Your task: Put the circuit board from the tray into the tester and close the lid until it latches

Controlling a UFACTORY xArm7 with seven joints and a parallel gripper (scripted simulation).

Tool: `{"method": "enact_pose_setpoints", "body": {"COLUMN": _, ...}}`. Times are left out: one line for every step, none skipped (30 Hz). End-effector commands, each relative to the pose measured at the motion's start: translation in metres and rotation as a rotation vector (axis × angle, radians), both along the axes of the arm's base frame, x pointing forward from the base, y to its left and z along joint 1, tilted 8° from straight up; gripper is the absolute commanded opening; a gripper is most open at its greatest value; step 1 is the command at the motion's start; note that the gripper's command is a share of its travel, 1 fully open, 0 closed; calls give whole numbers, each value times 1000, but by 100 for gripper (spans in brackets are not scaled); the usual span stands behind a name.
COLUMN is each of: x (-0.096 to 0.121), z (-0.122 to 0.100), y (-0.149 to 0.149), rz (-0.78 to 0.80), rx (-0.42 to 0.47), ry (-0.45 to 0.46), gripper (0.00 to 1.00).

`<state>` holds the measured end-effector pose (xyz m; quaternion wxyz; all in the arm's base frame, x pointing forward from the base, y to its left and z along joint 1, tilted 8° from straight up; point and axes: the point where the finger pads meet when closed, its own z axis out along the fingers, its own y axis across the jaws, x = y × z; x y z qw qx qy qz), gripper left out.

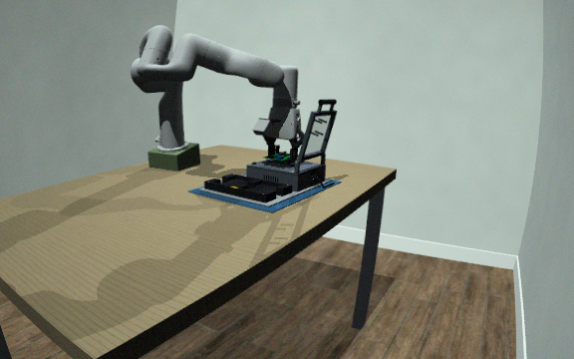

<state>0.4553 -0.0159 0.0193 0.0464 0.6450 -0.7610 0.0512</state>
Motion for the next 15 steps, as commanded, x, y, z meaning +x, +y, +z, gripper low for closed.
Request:
{"method": "enact_pose_setpoints", "body": {"x": 1, "z": 1, "y": 1, "rz": 1, "rx": 0, "ry": -4, "gripper": 79}}
{"method": "enact_pose_setpoints", "body": {"x": 1, "z": 1, "y": 0, "rz": 1, "rx": 0, "ry": -4, "gripper": 79}}
{"method": "enact_pose_setpoints", "body": {"x": 1, "z": 1, "y": 0, "rz": 1, "rx": 0, "ry": -4, "gripper": 79}}
{"method": "enact_pose_setpoints", "body": {"x": 1, "z": 0, "y": 0, "rz": 1, "rx": 0, "ry": -4, "gripper": 79}}
{"method": "enact_pose_setpoints", "body": {"x": 1, "z": 0, "y": 0, "rz": 1, "rx": 0, "ry": -4, "gripper": 79}}
{"method": "enact_pose_setpoints", "body": {"x": 1, "z": 0, "y": 0, "rz": 1, "rx": 0, "ry": -4, "gripper": 79}}
{"method": "enact_pose_setpoints", "body": {"x": 1, "z": 0, "y": 0, "rz": 1, "rx": 0, "ry": -4, "gripper": 79}}
{"method": "enact_pose_setpoints", "body": {"x": 1, "z": 0, "y": 0, "rz": 1, "rx": 0, "ry": -4, "gripper": 79}}
{"method": "enact_pose_setpoints", "body": {"x": 1, "z": 0, "y": 0, "rz": 1, "rx": 0, "ry": -4, "gripper": 79}}
{"method": "enact_pose_setpoints", "body": {"x": 1, "z": 0, "y": 0, "rz": 1, "rx": 0, "ry": -4, "gripper": 79}}
{"method": "enact_pose_setpoints", "body": {"x": 1, "z": -1, "y": 0, "rz": 1, "rx": 0, "ry": -4, "gripper": 79}}
{"method": "enact_pose_setpoints", "body": {"x": 1, "z": -1, "y": 0, "rz": 1, "rx": 0, "ry": -4, "gripper": 79}}
{"method": "enact_pose_setpoints", "body": {"x": 1, "z": -1, "y": 0, "rz": 1, "rx": 0, "ry": -4, "gripper": 79}}
{"method": "enact_pose_setpoints", "body": {"x": 1, "z": -1, "y": 0, "rz": 1, "rx": 0, "ry": -4, "gripper": 79}}
{"method": "enact_pose_setpoints", "body": {"x": 1, "z": -1, "y": 0, "rz": 1, "rx": 0, "ry": -4, "gripper": 79}}
